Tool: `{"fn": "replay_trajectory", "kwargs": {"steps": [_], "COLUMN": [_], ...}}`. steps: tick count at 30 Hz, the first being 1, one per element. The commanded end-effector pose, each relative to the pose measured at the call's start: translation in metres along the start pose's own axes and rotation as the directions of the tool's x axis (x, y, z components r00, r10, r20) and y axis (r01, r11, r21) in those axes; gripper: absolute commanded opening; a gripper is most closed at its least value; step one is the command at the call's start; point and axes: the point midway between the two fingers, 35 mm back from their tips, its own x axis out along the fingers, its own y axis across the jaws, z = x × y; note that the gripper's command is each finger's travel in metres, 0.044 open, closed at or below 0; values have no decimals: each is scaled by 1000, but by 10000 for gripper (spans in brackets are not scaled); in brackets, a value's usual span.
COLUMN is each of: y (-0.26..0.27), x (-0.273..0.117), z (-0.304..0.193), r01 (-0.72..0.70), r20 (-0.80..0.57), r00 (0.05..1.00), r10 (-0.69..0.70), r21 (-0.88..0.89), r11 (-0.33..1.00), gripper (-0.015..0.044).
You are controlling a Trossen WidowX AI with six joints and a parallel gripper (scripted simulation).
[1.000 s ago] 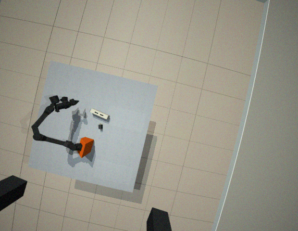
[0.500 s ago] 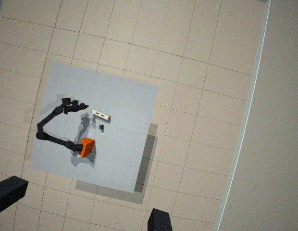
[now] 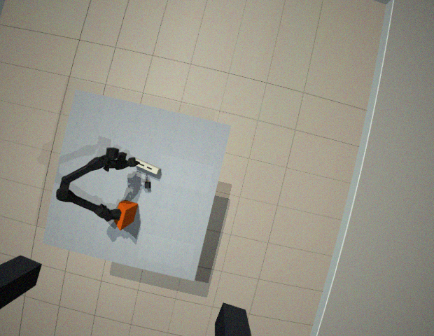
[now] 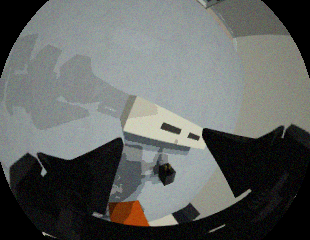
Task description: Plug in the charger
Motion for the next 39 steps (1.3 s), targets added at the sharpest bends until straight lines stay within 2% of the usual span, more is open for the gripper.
{"fn": "replay_trajectory", "kwargs": {"steps": [1,19,39], "y": [-8,-40,-42], "x": [9,30,42], "z": [-21,-107,-178], "r01": [-39,-207,-390], "r20": [-36,-94,-36], "r00": [999,973,917], "r10": [39,212,397], "r21": [9,68,127], "r11": [999,976,912], "gripper": [440,440,440]}}
